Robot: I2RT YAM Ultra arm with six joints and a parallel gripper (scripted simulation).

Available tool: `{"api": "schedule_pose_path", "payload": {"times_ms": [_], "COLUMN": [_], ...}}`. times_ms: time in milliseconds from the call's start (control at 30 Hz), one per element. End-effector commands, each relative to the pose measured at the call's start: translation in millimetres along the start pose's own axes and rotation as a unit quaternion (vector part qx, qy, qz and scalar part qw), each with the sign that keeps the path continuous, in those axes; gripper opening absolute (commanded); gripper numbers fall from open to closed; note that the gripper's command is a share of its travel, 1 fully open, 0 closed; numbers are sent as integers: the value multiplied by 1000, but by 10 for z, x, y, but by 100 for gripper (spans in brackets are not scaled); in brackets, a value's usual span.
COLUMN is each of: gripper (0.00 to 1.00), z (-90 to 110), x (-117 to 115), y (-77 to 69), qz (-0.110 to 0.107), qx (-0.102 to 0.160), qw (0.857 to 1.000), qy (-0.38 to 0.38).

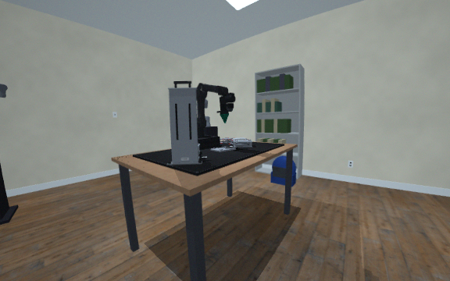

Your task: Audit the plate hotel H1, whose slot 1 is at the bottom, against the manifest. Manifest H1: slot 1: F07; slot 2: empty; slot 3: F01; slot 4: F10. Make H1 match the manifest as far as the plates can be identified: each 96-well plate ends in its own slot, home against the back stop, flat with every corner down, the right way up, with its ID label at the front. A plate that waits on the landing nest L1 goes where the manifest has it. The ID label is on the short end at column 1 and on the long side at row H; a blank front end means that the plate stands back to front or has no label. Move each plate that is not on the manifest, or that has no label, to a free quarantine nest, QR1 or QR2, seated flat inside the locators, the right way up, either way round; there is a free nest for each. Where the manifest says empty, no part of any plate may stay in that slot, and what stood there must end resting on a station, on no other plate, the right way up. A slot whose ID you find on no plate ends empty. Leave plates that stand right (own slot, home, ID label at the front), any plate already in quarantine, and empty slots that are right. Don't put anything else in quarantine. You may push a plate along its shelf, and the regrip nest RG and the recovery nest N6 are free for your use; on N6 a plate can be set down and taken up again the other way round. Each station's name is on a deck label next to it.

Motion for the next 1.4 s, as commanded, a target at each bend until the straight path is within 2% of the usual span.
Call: {"api": "schedule_pose_path", "payload": {"times_ms": [0, 67, 200, 400, 767, 1367], "gripper": [0, 0, 0, 0, 0, 0], "z": [-52, -52, -137, -135, -127, -288], "x": [-15, -15, 12, 19, 37, -470], "y": [-76, -76, -116, -116, -314, -369], "qz": [18, 18, 32, 49, 49, 50], "qx": [-11, -11, -12, -13, -13, -13], "qw": [998, 998, 994, 985, 985, 985], "qy": [-61, -61, -106, -163, -164, -164]}}
Point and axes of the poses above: the point where the finger pads meet when closed, its own y axis out along the fingers, its own x axis across the jaws, z = x × y, the point moved 2 cm from there along -y, back along the fingers, and after that the axes turned 1 degree about -y, right-handed, at the moved point
